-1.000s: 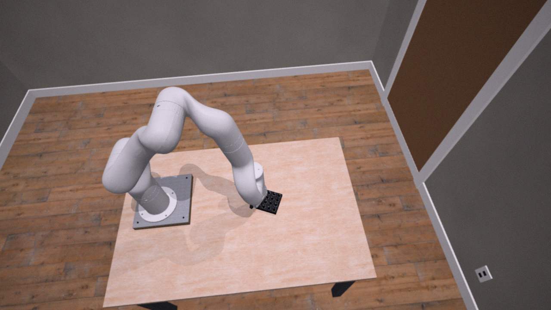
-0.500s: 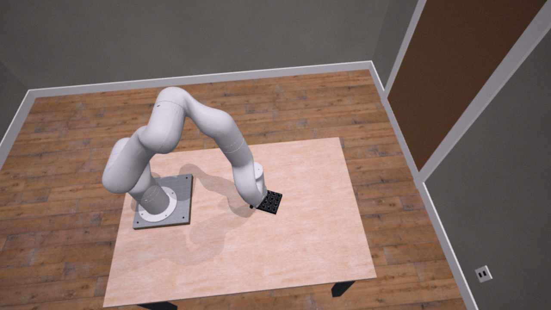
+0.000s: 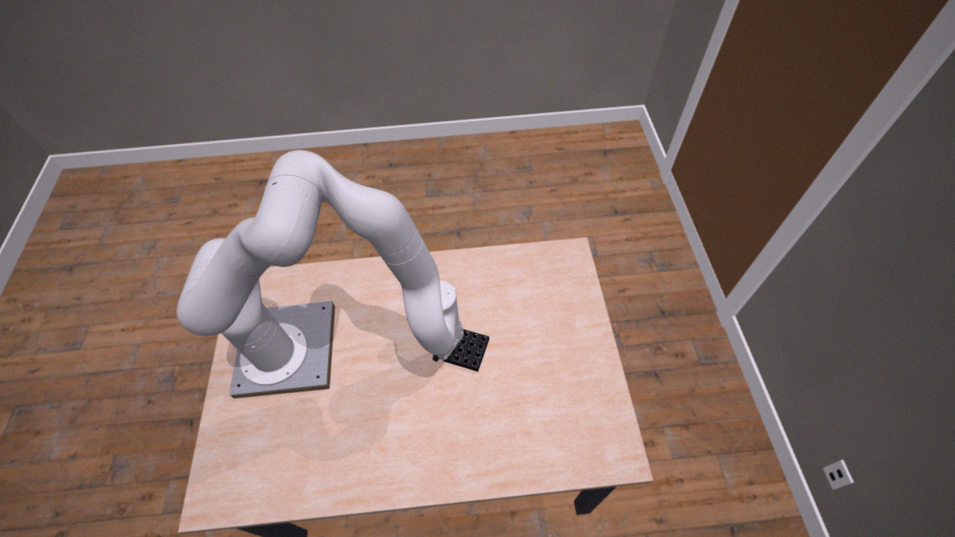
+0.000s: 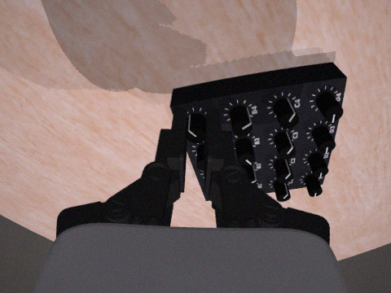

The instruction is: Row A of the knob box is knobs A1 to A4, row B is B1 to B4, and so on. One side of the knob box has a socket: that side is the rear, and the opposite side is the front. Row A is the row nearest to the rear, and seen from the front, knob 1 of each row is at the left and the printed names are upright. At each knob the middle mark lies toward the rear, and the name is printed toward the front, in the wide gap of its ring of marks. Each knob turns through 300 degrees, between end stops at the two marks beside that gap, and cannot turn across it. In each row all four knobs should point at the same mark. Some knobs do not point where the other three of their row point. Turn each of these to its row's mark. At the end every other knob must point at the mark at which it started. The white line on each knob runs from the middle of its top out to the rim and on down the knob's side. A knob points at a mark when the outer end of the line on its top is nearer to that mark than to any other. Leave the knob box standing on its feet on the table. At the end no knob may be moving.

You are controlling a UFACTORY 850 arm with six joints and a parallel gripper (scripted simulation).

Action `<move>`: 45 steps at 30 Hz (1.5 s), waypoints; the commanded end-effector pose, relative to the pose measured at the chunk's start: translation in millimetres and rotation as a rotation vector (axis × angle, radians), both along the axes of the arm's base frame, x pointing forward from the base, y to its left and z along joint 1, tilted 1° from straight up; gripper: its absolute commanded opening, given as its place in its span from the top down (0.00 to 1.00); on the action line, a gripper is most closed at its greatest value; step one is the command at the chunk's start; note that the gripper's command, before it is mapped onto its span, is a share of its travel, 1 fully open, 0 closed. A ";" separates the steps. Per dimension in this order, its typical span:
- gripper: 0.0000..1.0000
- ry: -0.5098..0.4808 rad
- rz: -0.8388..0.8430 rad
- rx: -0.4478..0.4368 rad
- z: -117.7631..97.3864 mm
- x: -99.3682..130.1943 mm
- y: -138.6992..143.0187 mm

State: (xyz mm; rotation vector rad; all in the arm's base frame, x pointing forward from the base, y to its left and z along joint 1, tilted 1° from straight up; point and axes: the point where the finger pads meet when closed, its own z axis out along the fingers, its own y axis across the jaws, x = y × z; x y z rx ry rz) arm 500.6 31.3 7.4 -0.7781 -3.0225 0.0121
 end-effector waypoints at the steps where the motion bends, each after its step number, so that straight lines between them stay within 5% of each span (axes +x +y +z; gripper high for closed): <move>1: 0.92 -0.002 -0.001 0.000 0.6 0.9 0.0; 19: 0.92 -0.002 -0.108 -0.002 0.6 0.9 0.0; 45: 0.92 -0.003 -0.684 -0.014 0.6 0.9 0.0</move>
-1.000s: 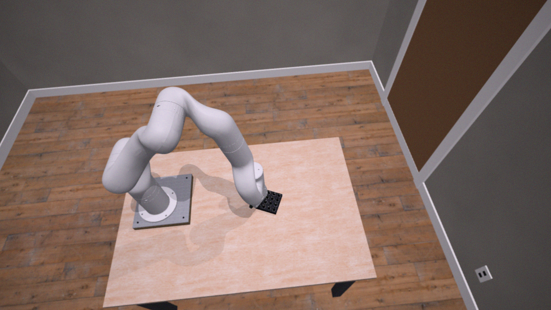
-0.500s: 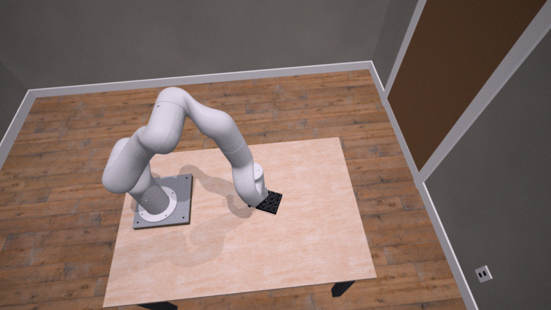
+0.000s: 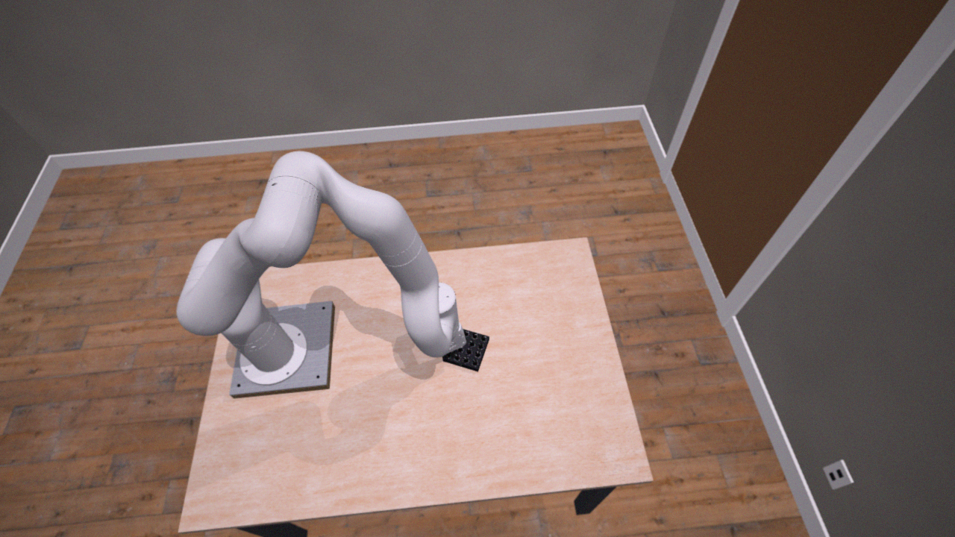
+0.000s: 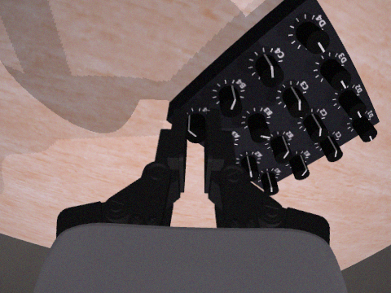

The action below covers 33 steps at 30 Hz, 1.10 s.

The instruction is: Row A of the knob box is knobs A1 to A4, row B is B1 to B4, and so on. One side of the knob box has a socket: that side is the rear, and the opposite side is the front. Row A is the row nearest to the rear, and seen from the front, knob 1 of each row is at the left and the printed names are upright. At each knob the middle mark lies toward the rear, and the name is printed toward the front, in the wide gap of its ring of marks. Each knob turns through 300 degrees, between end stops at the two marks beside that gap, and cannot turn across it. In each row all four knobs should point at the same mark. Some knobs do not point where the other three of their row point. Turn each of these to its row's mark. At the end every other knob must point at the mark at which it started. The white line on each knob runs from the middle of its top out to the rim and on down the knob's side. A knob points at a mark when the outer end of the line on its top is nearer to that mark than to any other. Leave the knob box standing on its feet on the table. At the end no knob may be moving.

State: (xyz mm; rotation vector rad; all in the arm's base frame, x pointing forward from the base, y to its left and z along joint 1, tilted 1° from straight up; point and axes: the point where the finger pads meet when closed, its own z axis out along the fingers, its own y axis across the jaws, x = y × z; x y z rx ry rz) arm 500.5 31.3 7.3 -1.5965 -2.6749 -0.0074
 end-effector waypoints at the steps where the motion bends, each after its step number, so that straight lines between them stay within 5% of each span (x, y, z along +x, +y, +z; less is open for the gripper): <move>1: 0.92 0.001 -0.137 -0.023 0.7 0.9 0.1; 18: 0.92 0.003 -0.418 -0.028 0.7 0.9 0.1; 33: 0.92 0.003 -0.475 -0.029 0.7 0.9 0.1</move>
